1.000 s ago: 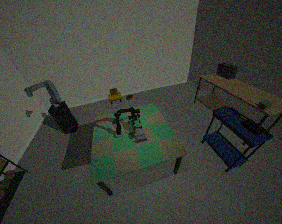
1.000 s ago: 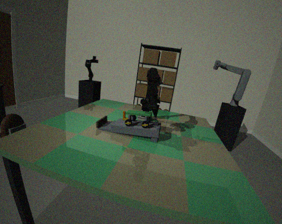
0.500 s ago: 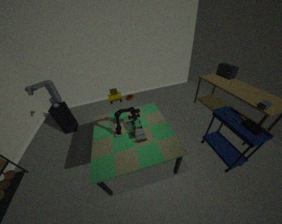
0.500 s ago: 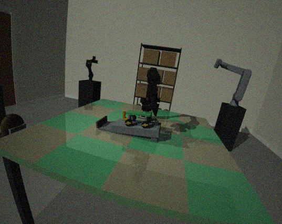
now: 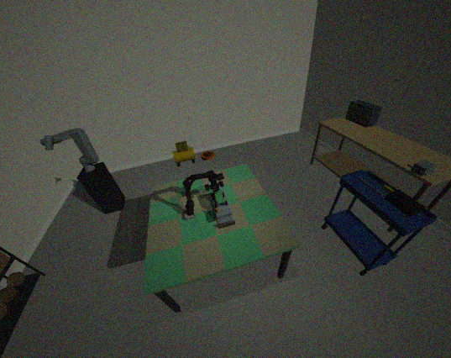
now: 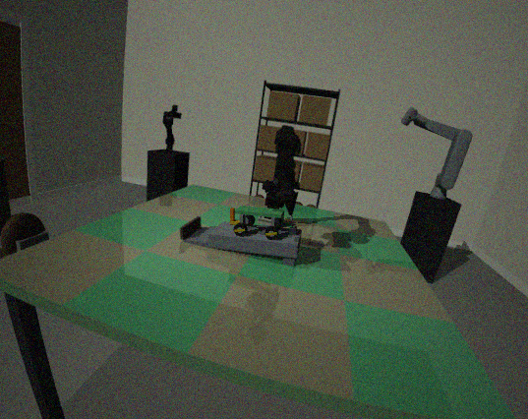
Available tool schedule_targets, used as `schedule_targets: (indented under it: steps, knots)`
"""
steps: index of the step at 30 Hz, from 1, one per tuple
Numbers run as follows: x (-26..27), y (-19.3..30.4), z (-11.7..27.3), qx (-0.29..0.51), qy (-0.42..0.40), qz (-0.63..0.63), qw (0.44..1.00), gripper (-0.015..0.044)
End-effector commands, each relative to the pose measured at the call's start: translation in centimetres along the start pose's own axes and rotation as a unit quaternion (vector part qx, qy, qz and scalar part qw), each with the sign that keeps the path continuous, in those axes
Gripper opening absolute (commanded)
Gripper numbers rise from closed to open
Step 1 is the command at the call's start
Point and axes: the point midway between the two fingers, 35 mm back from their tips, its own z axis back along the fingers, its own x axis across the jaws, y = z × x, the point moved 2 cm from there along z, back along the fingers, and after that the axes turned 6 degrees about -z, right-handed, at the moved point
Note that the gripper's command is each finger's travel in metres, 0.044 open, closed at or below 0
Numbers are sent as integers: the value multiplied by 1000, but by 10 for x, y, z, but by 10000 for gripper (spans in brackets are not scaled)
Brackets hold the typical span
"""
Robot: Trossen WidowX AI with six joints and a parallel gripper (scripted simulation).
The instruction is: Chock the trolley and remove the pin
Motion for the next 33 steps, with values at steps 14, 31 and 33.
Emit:
schedule_targets:
  steps: [14,31,33]
  knots:
    - [0,4,12,4,-3,4,1000,0]
    - [-2,20,13,5,-3,4,1000,0]
    - [-2,23,12,5,-3,4,1000,0]
